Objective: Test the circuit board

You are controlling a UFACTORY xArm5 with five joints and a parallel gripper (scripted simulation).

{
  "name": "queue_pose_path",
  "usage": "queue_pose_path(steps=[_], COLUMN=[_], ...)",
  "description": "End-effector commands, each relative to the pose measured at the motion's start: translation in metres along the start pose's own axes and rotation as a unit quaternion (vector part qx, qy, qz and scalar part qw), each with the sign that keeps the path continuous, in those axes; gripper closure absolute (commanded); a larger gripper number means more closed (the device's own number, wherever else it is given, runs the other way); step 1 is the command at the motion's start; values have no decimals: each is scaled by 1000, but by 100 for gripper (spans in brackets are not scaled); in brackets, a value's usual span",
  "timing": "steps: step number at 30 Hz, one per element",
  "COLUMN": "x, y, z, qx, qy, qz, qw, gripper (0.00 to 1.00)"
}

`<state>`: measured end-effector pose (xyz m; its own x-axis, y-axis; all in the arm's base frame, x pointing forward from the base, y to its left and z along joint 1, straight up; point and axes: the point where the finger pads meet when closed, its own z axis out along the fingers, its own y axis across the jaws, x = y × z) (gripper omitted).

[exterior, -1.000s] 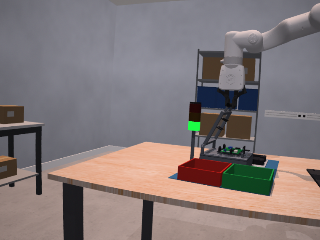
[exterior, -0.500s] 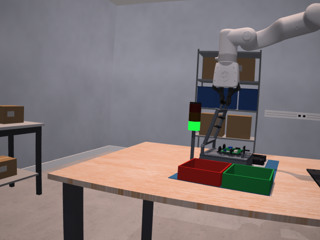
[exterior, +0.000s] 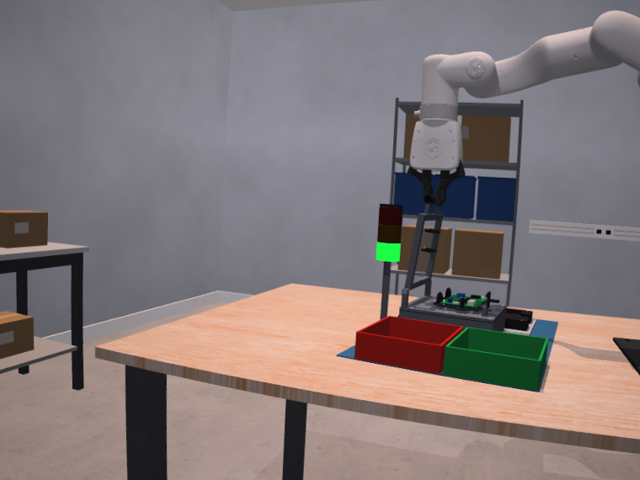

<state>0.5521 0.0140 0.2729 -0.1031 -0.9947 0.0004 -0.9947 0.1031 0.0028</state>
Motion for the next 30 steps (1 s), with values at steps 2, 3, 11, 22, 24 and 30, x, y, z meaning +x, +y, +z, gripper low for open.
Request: queue_pose_path(steps=[2,3,11,22,24,30], x=[0,0,0,0,0,0], y=[-4,-4,-4,-4,-4,-4], z=[-4,-4,-4,-4,-4,-4], qx=[2,2,2,2,2,2], qy=[0,0,0,0,0,0], qz=[0,0,0,0,0,0], qw=[1000,1000,1000,1000,1000,1000], gripper=[100,100,72,72,72,72])
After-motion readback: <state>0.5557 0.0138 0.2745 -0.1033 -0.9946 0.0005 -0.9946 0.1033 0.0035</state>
